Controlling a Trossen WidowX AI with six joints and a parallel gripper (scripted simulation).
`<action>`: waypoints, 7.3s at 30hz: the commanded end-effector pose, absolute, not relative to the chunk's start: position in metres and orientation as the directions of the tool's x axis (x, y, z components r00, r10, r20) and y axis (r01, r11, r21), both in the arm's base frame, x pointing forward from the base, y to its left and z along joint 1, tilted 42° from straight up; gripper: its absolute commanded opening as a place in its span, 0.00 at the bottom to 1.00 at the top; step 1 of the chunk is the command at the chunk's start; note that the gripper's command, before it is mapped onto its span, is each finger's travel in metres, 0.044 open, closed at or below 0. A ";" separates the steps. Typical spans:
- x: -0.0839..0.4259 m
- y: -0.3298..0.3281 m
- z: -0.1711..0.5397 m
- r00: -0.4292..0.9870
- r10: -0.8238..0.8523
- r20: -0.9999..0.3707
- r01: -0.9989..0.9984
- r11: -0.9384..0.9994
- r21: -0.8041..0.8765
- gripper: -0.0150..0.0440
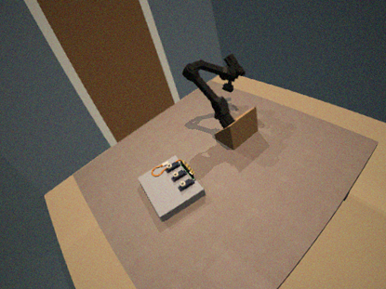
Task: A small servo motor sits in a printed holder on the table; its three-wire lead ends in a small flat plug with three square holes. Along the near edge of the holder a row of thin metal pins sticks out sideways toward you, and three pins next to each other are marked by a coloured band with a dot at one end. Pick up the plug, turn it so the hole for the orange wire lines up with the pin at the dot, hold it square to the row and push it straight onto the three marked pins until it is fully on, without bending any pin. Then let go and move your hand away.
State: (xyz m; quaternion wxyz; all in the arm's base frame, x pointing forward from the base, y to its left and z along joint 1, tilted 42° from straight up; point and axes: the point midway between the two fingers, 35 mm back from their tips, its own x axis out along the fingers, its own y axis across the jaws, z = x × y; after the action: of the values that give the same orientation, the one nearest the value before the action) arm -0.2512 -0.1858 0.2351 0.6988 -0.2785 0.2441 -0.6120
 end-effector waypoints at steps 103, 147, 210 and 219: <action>-0.147 -0.302 0.262 0.314 -0.949 -0.013 0.758 0.259 -0.599 0.45; -0.008 -0.339 0.278 0.556 -0.831 -0.002 0.709 0.475 -0.521 0.45; 0.182 -0.285 0.303 0.819 -0.574 0.033 0.541 0.751 -0.379 0.45; 0.205 -0.268 0.306 0.846 -0.532 0.037 0.509 0.787 -0.349 0.45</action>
State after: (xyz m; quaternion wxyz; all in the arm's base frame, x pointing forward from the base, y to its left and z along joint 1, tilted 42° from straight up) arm 0.1980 -0.2748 0.3032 0.9418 -0.1800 0.0371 -0.2814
